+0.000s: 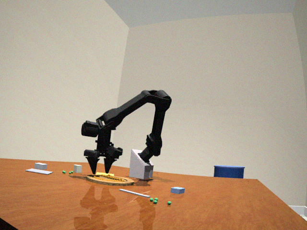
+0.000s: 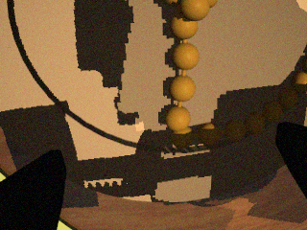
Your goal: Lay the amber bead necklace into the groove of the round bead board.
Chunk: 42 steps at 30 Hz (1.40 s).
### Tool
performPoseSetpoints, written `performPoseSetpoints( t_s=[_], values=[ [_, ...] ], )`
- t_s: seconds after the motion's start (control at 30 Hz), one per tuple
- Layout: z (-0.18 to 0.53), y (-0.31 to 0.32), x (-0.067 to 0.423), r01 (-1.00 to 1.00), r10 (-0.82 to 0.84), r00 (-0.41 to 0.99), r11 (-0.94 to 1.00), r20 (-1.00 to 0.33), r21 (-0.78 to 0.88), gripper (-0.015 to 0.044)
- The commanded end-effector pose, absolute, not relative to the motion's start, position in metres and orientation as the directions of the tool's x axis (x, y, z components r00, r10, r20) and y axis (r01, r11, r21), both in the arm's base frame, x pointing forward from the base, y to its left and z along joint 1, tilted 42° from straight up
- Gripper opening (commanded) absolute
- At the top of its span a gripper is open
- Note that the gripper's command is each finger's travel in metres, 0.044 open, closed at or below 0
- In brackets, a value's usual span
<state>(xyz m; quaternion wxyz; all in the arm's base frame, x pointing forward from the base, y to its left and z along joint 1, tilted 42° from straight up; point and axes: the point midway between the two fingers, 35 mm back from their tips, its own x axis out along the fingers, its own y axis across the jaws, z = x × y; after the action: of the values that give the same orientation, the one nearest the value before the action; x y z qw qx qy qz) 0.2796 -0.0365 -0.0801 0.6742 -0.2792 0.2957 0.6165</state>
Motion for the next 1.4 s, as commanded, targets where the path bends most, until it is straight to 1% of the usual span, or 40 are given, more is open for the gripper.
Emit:
performPoseSetpoints(
  t_s=[0.0, 0.03, 0.27, 0.43, 1.37],
  values=[
    [-0.08, -0.037, 0.279, -0.997, 0.664, 0.061, 0.08, -0.746, -0.01, 0.044],
    [-0.08, -0.037, 0.279, -0.997, 0.664, 0.061, 0.08, -0.746, -0.01, 0.044],
    [-0.05, -0.05, 0.281, -0.996, 0.663, 0.061, 0.088, -0.746, -0.003, 0.0256],
    [-0.055, -0.046, 0.281, -0.996, 0.663, 0.061, 0.088, -0.746, -0.002, 0.0125],
    [-0.079, -0.023, 0.283, -0.996, 0.664, 0.061, 0.088, -0.745, -0.002, 0.012]
  ],
)
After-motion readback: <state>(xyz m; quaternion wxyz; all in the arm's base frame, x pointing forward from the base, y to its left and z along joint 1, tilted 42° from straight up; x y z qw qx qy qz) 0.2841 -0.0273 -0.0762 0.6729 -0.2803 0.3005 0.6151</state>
